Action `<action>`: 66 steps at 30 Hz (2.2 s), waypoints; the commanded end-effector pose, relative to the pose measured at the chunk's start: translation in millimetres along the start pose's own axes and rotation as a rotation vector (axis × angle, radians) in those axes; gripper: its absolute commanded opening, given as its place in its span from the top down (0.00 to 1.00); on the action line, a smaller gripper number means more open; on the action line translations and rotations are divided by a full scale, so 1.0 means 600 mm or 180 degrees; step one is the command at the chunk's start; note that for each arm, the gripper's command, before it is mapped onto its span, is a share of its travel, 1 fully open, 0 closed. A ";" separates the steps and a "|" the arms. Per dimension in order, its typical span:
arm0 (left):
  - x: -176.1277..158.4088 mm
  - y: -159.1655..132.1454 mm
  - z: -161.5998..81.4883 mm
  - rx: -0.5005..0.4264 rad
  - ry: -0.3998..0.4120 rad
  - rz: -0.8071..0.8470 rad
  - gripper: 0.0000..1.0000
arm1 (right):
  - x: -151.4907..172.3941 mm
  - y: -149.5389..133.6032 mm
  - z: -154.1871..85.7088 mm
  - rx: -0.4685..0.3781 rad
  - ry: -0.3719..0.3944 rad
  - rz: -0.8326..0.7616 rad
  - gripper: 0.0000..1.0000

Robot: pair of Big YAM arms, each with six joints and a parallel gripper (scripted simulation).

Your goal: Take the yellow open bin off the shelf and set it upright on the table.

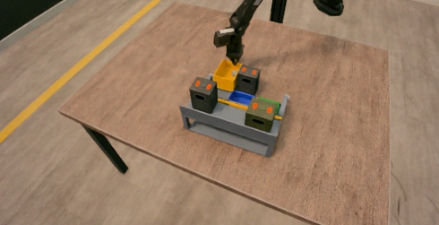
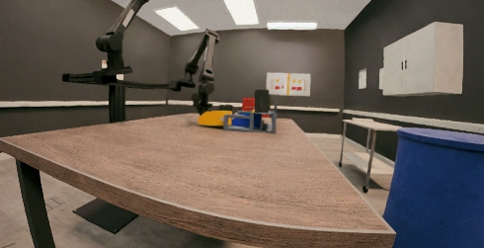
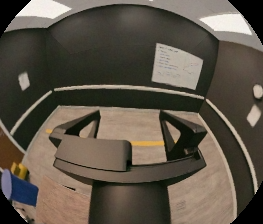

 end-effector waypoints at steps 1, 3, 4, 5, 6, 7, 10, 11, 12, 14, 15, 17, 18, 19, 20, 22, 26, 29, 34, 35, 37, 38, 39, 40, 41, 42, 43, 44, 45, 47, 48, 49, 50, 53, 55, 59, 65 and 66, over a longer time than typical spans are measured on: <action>0.021 0.022 -0.009 -0.0091 0.0092 0.0089 1.00 | -0.001 0.017 -0.011 -0.0134 0.0006 0.0036 0.00; 0.016 0.020 0.004 -0.0077 0.0070 0.0087 1.00 | -0.001 0.017 -0.011 -0.0134 0.0006 0.0036 0.00; 0.017 0.019 0.005 -0.0080 0.0075 0.0082 1.00 | -0.001 0.017 -0.011 -0.0134 0.0006 0.0036 0.00; 0.017 0.018 0.006 -0.0078 0.0071 0.0079 1.00 | -0.001 0.017 -0.011 -0.0134 0.0006 0.0036 0.00; 0.018 0.017 0.007 -0.0076 0.0067 0.0076 1.00 | -0.001 0.017 -0.011 -0.0134 0.0006 0.0036 0.00; 0.018 0.016 0.008 -0.0073 0.0061 0.0074 1.00 | -0.001 0.017 -0.011 -0.0134 0.0006 0.0036 0.00; 0.019 0.014 0.011 -0.0074 0.0061 0.0063 1.00 | -0.001 0.017 -0.011 -0.0134 0.0006 0.0036 0.00; 0.020 0.013 0.012 -0.0073 0.0058 0.0060 1.00 | -0.001 0.017 -0.011 -0.0134 0.0006 0.0036 0.00; 0.020 0.012 0.013 -0.0072 0.0055 0.0056 1.00 | -0.001 0.017 -0.011 -0.0134 0.0006 0.0036 0.00; 0.022 0.011 0.014 -0.0075 0.0059 0.0049 1.00 | -0.001 0.017 -0.011 -0.0134 0.0006 0.0036 0.00; 0.021 0.011 0.015 -0.0074 0.0058 0.0048 1.00 | -0.001 0.017 -0.011 -0.0134 0.0006 0.0036 0.00; 0.021 0.011 0.015 -0.0074 0.0058 0.0048 1.00 | -0.001 0.017 -0.011 -0.0134 0.0006 0.0036 0.00; 0.025 0.013 0.008 -0.0085 0.0076 0.0050 1.00 | -0.001 0.017 -0.011 -0.0134 0.0006 0.0036 0.00; 0.022 0.012 0.015 -0.0077 0.0062 0.0051 1.00 | -0.001 0.017 -0.011 -0.0134 0.0006 0.0036 0.00; 0.021 0.011 0.019 -0.0076 0.0060 0.0048 1.00 | -0.001 0.017 -0.011 -0.0134 0.0006 0.0036 0.00; 0.022 0.010 0.021 -0.0075 0.0058 0.0043 1.00 | -0.001 0.017 -0.011 -0.0134 0.0006 0.0036 0.00; 0.021 0.011 0.023 -0.0074 0.0057 0.0050 1.00 | -0.001 0.017 -0.011 -0.0134 0.0006 0.0036 0.00; 0.024 0.011 0.020 -0.0082 0.0069 0.0044 1.00 | -0.001 0.017 -0.011 -0.0134 0.0006 0.0036 0.00; 0.021 0.010 0.027 -0.0074 0.0057 0.0043 1.00 | -0.001 0.017 -0.011 -0.0134 0.0006 0.0036 0.00; 0.023 0.011 0.022 -0.0071 0.0054 0.0051 1.00 | -0.001 0.017 -0.011 -0.0134 0.0006 0.0036 0.00; 0.022 0.011 0.025 -0.0072 0.0054 0.0051 1.00 | -0.001 0.017 -0.011 -0.0134 0.0006 0.0036 0.00; 0.020 0.010 0.029 -0.0067 0.0047 0.0050 1.00 | -0.001 0.017 -0.011 -0.0134 0.0006 0.0036 0.00; 0.021 0.010 0.030 -0.0070 0.0051 0.0047 1.00 | -0.001 0.017 -0.011 -0.0134 0.0006 0.0036 0.00; 0.021 0.010 0.030 -0.0073 0.0054 0.0045 1.00 | -0.001 0.017 -0.011 -0.0134 0.0006 0.0036 0.00; 0.021 0.010 0.031 -0.0074 0.0057 0.0044 1.00 | -0.001 0.017 -0.011 -0.0134 0.0006 0.0036 0.00; 0.023 0.010 0.028 -0.0077 0.0061 0.0043 1.00 | -0.001 0.017 -0.011 -0.0134 0.0006 0.0036 0.00; 0.023 0.011 0.027 -0.0079 0.0064 0.0044 1.00 | -0.001 0.017 -0.011 -0.0134 0.0006 0.0036 0.00; 0.024 0.012 0.026 -0.0083 0.0071 0.0045 1.00 | -0.001 0.017 -0.011 -0.0134 0.0006 0.0036 0.00; 0.023 0.012 0.027 -0.0082 0.0070 0.0045 1.00 | -0.001 0.017 -0.011 -0.0134 0.0006 0.0036 0.00; 0.021 0.011 0.032 -0.0075 0.0059 0.0046 1.00 | -0.001 0.017 -0.011 -0.0134 0.0006 0.0036 0.00; 0.021 0.010 0.032 -0.0074 0.0057 0.0045 1.00 | -0.001 0.017 -0.011 -0.0134 0.0006 0.0036 0.00; 0.022 0.010 0.031 -0.0074 0.0056 0.0045 1.00 | -0.001 0.017 -0.011 -0.0134 0.0006 0.0036 0.00; 0.022 0.010 0.031 -0.0074 0.0056 0.0045 1.00 | -0.001 0.017 -0.011 -0.0134 0.0006 0.0036 0.00; 0.021 0.010 0.032 -0.0071 0.0053 0.0046 1.00 | -0.001 0.017 -0.011 -0.0134 0.0006 0.0036 0.00; 0.021 0.010 0.034 -0.0071 0.0052 0.0045 1.00 | -0.001 0.017 -0.011 -0.0134 0.0006 0.0036 0.00; 0.021 0.009 0.035 -0.0074 0.0055 0.0042 1.00 | -0.001 0.017 -0.011 -0.0134 0.0006 0.0036 0.00; 0.022 0.009 0.035 -0.0074 0.0056 0.0041 1.00 | -0.001 0.017 -0.011 -0.0134 0.0006 0.0036 0.00; 0.022 0.009 0.035 -0.0074 0.0056 0.0041 1.00 | -0.001 0.017 -0.011 -0.0134 0.0006 0.0036 0.00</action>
Point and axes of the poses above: on each arm, the point where the finger pads meet when closed, its own z axis out along the fingers, its own x axis across the jaws, y = z × x, the point moved 9 cm from there along -z, back along the fingers, and after that the axes turned 12 degrees about z, right-handed, at the moved point
